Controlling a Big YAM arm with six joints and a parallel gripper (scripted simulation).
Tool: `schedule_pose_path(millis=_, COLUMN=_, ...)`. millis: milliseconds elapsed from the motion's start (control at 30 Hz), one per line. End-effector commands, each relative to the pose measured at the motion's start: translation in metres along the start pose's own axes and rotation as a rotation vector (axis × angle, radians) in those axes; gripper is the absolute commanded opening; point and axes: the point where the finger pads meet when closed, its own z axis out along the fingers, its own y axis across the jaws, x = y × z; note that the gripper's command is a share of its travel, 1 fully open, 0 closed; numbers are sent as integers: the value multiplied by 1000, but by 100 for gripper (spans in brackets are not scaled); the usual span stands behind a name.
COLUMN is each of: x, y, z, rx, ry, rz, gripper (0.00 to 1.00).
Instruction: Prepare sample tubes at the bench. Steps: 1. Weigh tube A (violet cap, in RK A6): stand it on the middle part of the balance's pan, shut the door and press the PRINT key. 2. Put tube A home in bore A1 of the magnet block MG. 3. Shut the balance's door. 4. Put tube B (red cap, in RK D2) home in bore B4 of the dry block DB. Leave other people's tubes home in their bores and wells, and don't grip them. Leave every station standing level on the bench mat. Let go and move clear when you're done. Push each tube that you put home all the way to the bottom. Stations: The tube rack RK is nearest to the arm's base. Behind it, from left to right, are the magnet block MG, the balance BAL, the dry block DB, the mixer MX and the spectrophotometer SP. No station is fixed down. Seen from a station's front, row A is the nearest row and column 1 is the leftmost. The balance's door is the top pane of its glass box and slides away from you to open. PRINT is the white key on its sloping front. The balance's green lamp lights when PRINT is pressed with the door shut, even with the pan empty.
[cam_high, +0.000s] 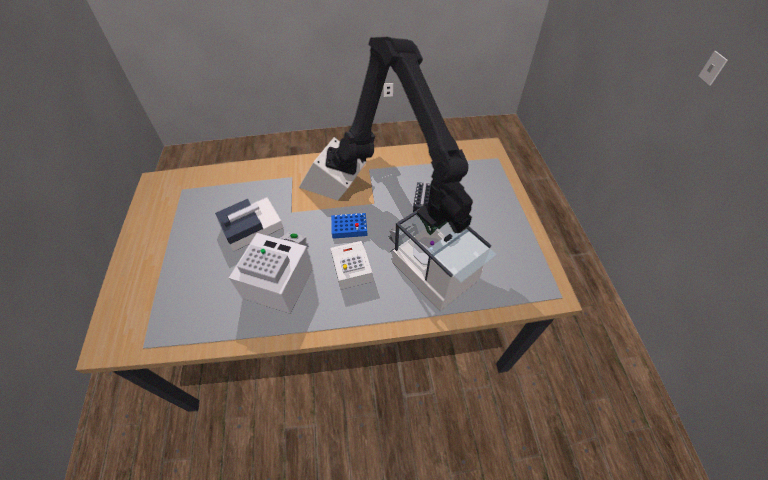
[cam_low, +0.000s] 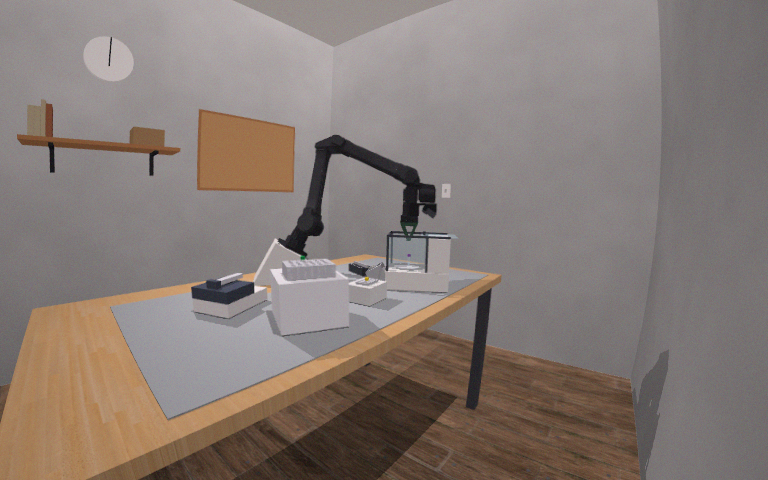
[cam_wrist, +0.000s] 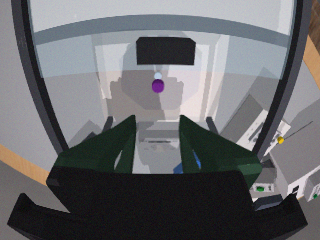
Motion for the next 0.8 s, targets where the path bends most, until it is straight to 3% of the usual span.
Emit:
schedule_pose_path(millis=0, x=-5, y=2, z=11, rx=-2, ry=-4, rz=2, gripper=36)
schedule_pose_path(millis=400, x=-4, y=2, z=31, rx=-2, ry=-4, rz=2, gripper=36)
schedule_pose_path(millis=500, x=-12, y=0, z=27, rx=3, ry=-21, rz=4, gripper=36)
schedule_pose_path(millis=767, x=-4, y=2, z=46, rx=-2, ry=-4, rz=2, gripper=36)
